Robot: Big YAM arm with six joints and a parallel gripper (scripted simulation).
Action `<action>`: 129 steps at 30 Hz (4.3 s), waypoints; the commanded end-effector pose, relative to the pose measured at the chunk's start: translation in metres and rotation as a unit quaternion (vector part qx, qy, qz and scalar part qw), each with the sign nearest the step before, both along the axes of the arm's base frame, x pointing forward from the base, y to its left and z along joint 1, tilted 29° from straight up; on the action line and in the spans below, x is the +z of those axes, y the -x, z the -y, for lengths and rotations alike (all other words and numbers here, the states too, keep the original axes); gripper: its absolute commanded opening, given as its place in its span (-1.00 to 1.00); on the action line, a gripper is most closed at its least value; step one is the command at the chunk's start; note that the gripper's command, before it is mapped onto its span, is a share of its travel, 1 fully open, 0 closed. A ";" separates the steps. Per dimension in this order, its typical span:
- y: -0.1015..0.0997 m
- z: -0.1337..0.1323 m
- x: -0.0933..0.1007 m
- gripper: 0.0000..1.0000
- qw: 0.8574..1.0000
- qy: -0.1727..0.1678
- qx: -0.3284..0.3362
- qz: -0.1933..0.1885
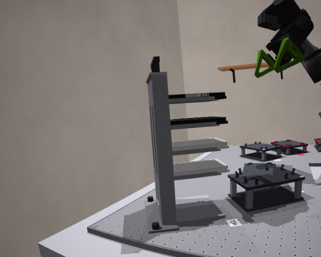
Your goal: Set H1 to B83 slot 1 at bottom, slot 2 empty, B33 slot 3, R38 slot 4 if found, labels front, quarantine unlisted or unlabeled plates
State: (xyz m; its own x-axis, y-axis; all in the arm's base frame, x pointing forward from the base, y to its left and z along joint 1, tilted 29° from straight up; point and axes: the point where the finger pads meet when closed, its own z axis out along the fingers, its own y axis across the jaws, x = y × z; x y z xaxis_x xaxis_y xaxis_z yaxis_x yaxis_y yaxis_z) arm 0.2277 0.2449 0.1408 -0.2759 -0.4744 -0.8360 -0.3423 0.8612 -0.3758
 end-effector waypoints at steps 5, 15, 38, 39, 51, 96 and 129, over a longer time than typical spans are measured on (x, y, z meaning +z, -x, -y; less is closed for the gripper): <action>-0.003 -0.009 0.011 1.00 1.000 -0.017 -0.004 0.002; -0.003 -0.009 0.011 1.00 1.000 -0.017 -0.004 0.002; -0.028 -0.017 0.011 1.00 1.000 -0.020 -0.007 0.006; -0.031 -0.020 0.014 1.00 1.000 -0.023 -0.007 0.008; -0.044 -0.018 0.001 1.00 1.000 -0.013 -0.007 0.005; -0.088 -0.033 -0.008 1.00 1.000 -0.014 -0.003 0.005; -0.088 -0.033 -0.008 1.00 1.000 -0.014 -0.003 0.005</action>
